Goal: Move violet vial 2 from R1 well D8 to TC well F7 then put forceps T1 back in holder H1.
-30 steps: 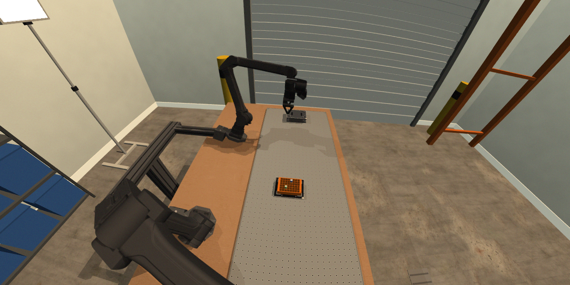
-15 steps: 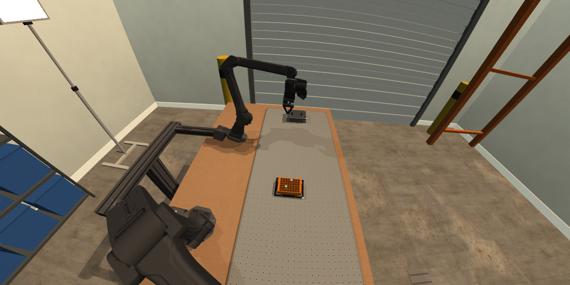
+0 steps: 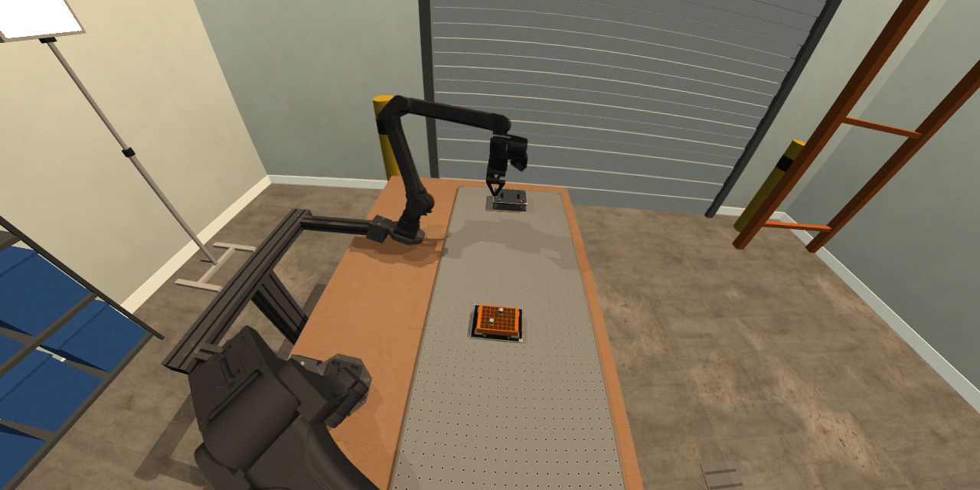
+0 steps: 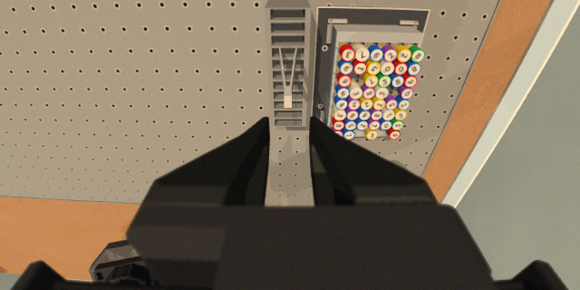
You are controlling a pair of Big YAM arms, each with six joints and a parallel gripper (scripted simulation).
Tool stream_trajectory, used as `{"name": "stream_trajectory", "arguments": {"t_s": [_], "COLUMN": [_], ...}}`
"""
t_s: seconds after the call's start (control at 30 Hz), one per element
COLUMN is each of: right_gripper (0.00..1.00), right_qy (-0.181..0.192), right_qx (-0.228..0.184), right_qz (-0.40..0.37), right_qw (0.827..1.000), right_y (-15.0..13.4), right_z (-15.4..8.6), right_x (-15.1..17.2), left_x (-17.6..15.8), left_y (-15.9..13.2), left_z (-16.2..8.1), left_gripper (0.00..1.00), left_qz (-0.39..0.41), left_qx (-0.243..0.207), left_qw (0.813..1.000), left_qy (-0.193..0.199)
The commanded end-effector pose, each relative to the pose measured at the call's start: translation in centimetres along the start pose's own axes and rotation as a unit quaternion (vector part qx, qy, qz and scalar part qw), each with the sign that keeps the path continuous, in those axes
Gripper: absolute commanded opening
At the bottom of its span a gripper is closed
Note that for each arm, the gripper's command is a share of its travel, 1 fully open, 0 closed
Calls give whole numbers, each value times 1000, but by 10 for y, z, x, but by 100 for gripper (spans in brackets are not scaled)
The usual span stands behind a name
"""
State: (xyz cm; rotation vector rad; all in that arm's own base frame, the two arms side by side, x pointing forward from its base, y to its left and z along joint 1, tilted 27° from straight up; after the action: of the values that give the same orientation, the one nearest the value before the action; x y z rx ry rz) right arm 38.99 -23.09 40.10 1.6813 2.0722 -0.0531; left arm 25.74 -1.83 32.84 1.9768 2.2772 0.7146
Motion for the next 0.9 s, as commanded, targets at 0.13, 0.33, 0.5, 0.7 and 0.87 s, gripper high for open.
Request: {"name": "stream_trajectory", "arguments": {"t_s": [0.13, 0.33, 0.5, 0.7, 0.87], "right_gripper": [23, 23, 23, 23, 23], "right_qy": [2, 3, 2, 2, 3], "right_qx": [4, 3, 3, 4, 2], "right_qz": [-3, -4, -3, -3, -5], "right_qw": [1000, 1000, 1000, 1000, 1000], "right_y": [-1, 1, 0, -1, 2], "right_z": [18, 25, 33, 44, 48], "right_x": [-4, -2, -3, -3, 0], "left_x": [1, 1, 1, 1, 1], "left_y": [9, 9, 9, 9, 9], "left_z": [-10, -10, -10, -10, -10], "left_gripper": [100, 100, 100, 100, 100], "left_qz": [-8, -8, -8, -8, -8], "left_qx": [-14, -14, -14, -14, -14], "left_qw": [1000, 1000, 1000, 1000, 1000], "left_qy": [-5, -5, -5, -5, -5]}}
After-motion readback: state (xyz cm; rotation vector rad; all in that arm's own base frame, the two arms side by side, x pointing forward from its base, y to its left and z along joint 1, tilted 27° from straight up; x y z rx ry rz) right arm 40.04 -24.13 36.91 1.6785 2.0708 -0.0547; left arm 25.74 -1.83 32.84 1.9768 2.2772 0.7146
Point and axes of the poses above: on each arm, the point where the finger pads meet when closed, its own z axis out along the fingers, its own x axis across the jaws, y = z × x, the point moved 3 cm from there along -z, back along the fingers, and after that the axes turned 10 degrees about -z, right-handed, at the moved point
